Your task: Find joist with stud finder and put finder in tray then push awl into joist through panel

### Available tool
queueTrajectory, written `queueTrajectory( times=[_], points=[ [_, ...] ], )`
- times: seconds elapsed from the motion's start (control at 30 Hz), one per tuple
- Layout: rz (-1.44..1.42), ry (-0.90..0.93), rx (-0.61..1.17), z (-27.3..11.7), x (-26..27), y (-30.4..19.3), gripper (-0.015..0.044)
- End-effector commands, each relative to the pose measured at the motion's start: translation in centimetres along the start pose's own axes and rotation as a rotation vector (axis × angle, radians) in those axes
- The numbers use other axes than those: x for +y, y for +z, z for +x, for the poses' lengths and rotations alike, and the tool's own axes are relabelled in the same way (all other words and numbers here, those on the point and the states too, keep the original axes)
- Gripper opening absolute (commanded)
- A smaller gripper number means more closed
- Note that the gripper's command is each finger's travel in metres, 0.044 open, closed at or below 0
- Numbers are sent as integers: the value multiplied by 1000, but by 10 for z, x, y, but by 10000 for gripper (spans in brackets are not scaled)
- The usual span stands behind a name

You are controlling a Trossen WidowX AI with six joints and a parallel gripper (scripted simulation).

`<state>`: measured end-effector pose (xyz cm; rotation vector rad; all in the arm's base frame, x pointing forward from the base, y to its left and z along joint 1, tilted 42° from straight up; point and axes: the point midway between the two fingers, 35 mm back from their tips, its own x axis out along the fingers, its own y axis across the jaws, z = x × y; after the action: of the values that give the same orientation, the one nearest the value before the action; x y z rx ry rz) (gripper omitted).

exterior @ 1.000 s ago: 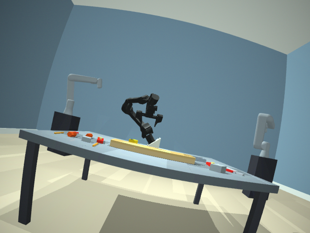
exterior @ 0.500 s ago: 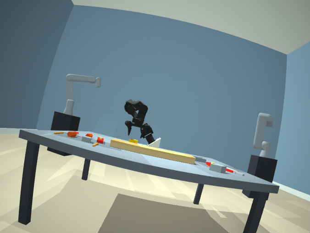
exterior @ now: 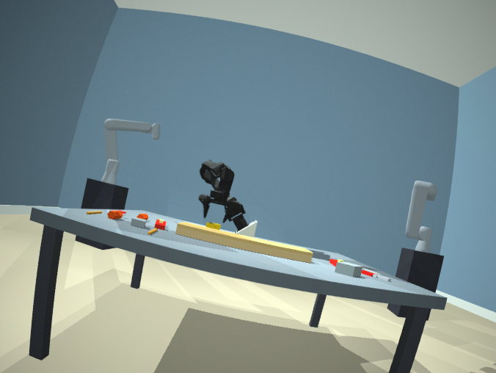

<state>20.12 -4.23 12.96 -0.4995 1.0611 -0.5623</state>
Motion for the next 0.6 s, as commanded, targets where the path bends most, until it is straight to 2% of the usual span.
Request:
queueTrajectory(
  times=[0.0, 0.57],
  points=[
    [-3, 4, 4, 7, 1, -4, 440],
    [-2, 4, 3, 32, 1, -11, 440]
  ],
)
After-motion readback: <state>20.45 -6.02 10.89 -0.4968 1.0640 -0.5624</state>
